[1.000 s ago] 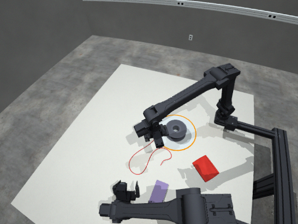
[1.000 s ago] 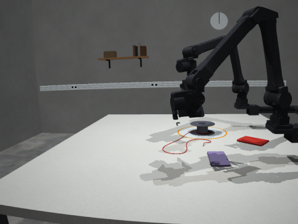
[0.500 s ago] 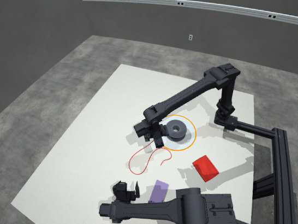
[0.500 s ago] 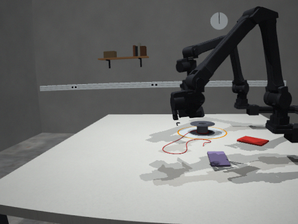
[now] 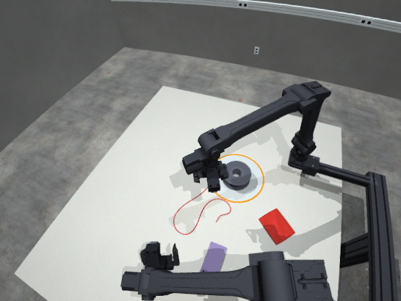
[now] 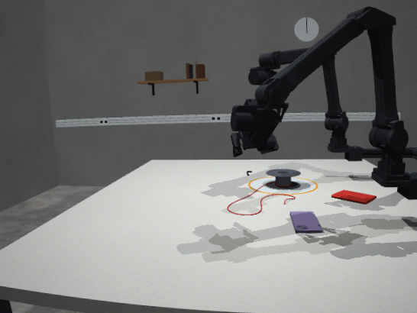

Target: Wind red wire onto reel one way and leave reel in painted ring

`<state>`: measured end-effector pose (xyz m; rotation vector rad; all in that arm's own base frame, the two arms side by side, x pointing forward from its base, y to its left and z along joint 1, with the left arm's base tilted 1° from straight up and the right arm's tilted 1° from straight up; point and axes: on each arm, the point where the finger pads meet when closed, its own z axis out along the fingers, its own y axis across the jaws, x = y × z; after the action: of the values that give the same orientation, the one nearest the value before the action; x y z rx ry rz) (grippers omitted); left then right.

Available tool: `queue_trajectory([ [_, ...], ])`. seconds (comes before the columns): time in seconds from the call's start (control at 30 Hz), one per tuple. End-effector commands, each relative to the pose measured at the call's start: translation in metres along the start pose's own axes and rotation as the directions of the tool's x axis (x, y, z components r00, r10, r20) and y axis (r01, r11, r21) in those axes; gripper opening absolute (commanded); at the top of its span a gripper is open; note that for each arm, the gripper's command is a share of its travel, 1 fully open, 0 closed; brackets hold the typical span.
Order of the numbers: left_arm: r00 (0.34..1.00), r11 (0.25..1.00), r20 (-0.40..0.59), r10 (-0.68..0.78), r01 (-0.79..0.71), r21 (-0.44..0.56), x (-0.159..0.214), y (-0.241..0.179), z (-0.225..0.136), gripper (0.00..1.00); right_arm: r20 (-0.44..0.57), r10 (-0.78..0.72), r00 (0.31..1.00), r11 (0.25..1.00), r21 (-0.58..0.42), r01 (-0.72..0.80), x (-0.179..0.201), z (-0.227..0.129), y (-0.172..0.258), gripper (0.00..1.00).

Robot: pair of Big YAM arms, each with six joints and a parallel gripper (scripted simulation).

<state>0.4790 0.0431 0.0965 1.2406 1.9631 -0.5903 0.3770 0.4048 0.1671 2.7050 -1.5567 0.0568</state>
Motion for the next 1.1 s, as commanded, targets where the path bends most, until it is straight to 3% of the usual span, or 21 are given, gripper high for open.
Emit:
queue_trajectory([
  [0.0, 1.000, 0.995, -0.020, -0.005, 0.003, -0.096, -0.046, 0.040, -0.039, 1.00, 0.062, 0.102, 0.993, 0.983, 0.148, -0.110, -0.005, -0.065, -0.025, 1.00],
  [0.1, 0.998, 0.987, -0.050, -0.029, 0.021, -0.158, -0.069, 0.056, -0.063, 1.00, 0.110, 0.161, 0.981, 0.960, 0.212, -0.182, -0.005, -0.101, -0.029, 1.00],
  [0.17, 0.998, 0.987, -0.050, -0.029, 0.021, -0.158, -0.069, 0.056, -0.063, 1.00, 0.110, 0.161, 0.981, 0.960, 0.212, -0.182, -0.005, -0.101, -0.029, 1.00],
  [0.33, 0.993, 0.957, -0.085, -0.083, 0.055, -0.286, -0.117, 0.079, -0.114, 1.00, 0.220, 0.257, 0.941, 0.896, 0.312, -0.318, -0.003, -0.171, -0.029, 1.00],
  [0.67, 0.977, 0.794, -0.039, -0.209, 0.146, -0.590, -0.234, 0.087, -0.245, 1.00, 0.528, 0.366, 0.766, 0.679, 0.412, -0.608, 0.012, -0.333, 0.003, 1.00],
  [0.73, 0.977, 0.794, -0.039, -0.209, 0.146, -0.590, -0.234, 0.087, -0.245, 1.00, 0.528, 0.366, 0.766, 0.679, 0.412, -0.608, 0.012, -0.333, 0.003, 1.00],
  [1.07, 0.951, 0.508, 0.179, -0.254, 0.288, -0.812, -0.356, 0.026, -0.392, 1.00, 0.818, 0.307, 0.486, 0.452, 0.324, -0.831, 0.042, -0.488, 0.083, 1.00],
])
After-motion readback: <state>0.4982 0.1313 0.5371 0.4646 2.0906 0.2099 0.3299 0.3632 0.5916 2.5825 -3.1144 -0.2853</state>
